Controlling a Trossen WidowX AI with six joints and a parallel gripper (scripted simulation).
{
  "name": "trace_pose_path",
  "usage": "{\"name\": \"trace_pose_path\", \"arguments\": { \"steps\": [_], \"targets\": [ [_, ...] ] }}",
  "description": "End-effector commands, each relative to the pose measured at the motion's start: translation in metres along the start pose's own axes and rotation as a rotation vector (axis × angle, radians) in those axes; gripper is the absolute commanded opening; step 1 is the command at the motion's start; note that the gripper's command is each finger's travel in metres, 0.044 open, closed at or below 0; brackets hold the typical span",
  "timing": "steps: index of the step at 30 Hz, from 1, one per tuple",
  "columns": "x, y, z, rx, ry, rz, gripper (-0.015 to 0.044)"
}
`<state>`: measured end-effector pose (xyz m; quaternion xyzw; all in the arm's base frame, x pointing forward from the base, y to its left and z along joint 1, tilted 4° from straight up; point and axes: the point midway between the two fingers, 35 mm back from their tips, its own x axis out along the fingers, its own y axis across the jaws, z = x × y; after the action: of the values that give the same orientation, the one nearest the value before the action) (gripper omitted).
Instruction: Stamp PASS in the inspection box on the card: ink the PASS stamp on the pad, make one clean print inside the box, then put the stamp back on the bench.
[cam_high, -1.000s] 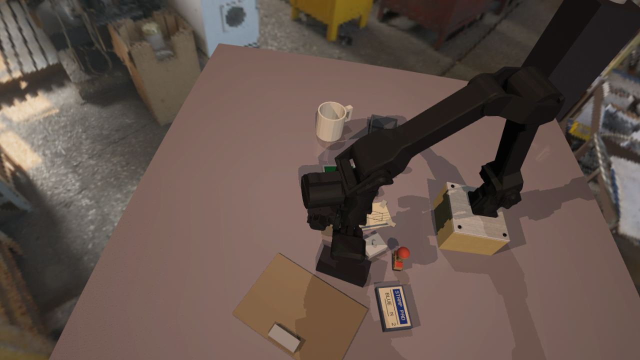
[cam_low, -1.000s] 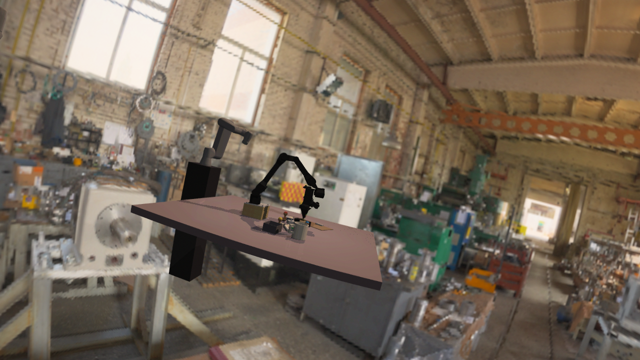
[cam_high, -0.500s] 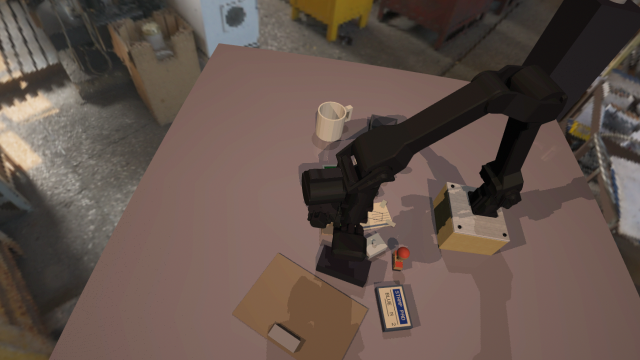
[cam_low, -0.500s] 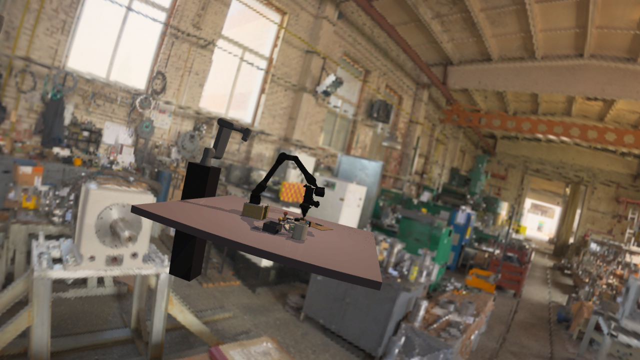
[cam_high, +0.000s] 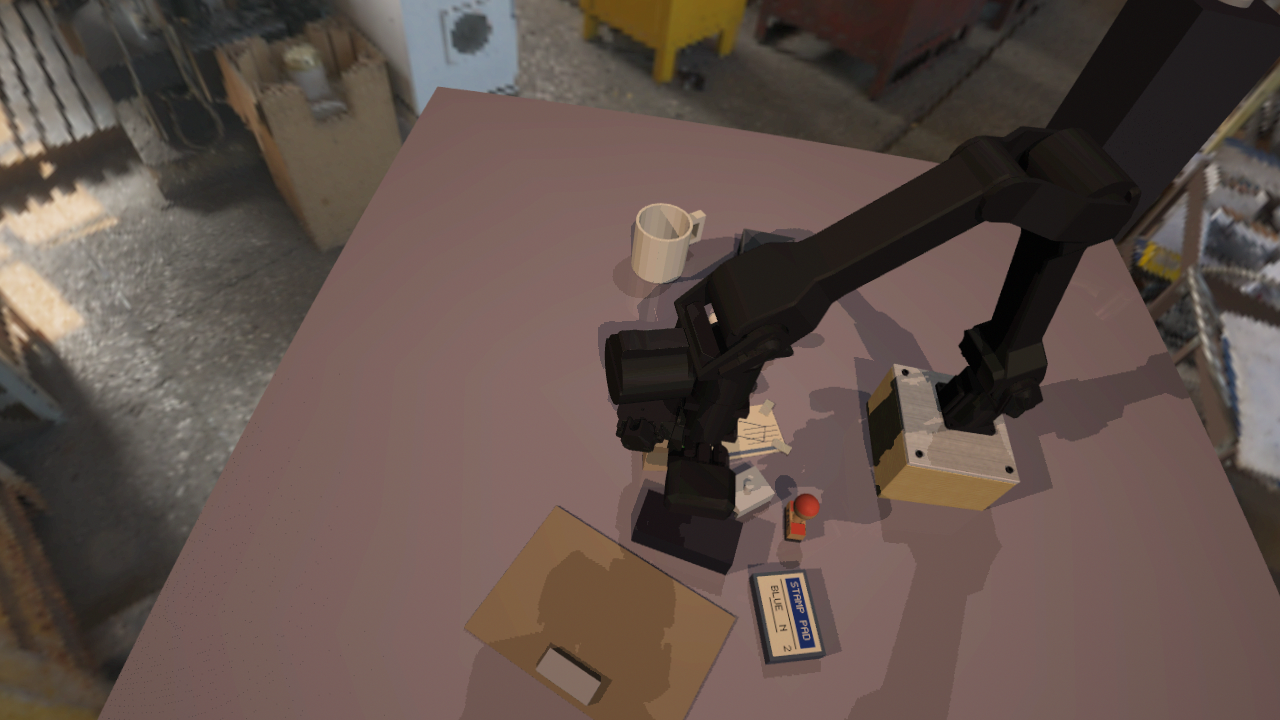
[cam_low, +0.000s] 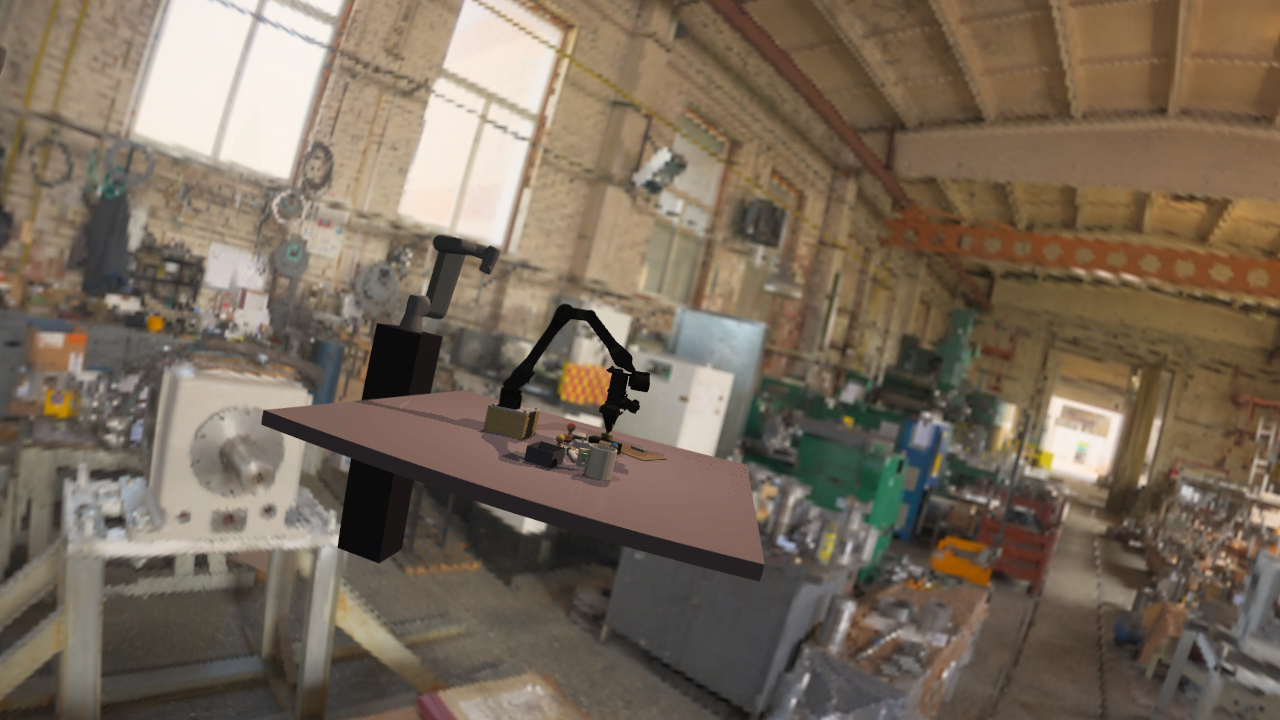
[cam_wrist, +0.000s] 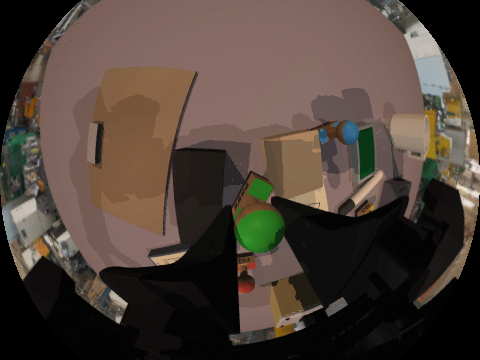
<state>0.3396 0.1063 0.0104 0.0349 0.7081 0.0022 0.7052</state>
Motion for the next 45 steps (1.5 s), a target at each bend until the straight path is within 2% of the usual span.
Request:
{"name": "trace_pose_path", "arguments": {
  "steps": [1,45],
  "targets": [
    [-0.003,0.001,0.0,-0.004,-0.002,0.007,0.0],
    [-0.024,-0.003,0.001,-0.004,-0.011,0.022,0.0]
  ]
}}
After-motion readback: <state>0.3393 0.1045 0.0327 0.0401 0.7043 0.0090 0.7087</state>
